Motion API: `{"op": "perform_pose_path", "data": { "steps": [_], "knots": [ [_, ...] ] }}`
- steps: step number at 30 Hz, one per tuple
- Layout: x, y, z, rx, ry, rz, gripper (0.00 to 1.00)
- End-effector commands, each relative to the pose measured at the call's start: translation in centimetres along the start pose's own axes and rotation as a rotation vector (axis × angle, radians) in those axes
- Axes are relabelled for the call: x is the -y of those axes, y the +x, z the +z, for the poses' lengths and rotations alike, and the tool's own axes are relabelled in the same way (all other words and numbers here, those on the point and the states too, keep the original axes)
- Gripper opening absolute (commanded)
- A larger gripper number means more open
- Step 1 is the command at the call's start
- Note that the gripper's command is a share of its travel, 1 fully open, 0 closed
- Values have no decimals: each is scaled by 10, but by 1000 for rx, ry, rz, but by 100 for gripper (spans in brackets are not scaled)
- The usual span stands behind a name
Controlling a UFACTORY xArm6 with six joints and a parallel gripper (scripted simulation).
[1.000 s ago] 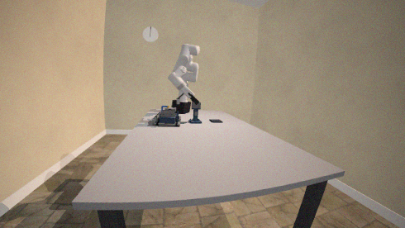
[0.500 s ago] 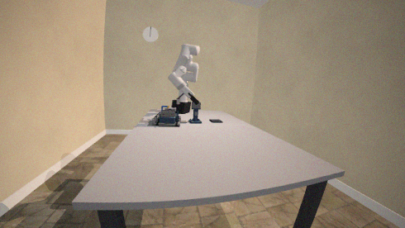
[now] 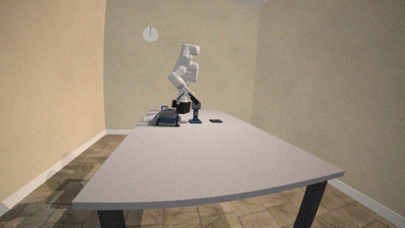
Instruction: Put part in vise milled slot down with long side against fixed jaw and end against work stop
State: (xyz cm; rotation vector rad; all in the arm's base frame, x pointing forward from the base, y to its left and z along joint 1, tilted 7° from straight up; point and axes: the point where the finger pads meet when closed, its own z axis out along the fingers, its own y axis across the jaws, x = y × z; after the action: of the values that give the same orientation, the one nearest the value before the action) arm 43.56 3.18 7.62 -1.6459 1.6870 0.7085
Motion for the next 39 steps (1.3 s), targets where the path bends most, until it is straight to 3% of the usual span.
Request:
{"op": "perform_pose_path", "data": {
  "steps": [1,39],
  "knots": [
    [1,-1,-1,-1,2,-2,0],
    [0,-3,-4,-1,2,-2,0]
  ]
}}
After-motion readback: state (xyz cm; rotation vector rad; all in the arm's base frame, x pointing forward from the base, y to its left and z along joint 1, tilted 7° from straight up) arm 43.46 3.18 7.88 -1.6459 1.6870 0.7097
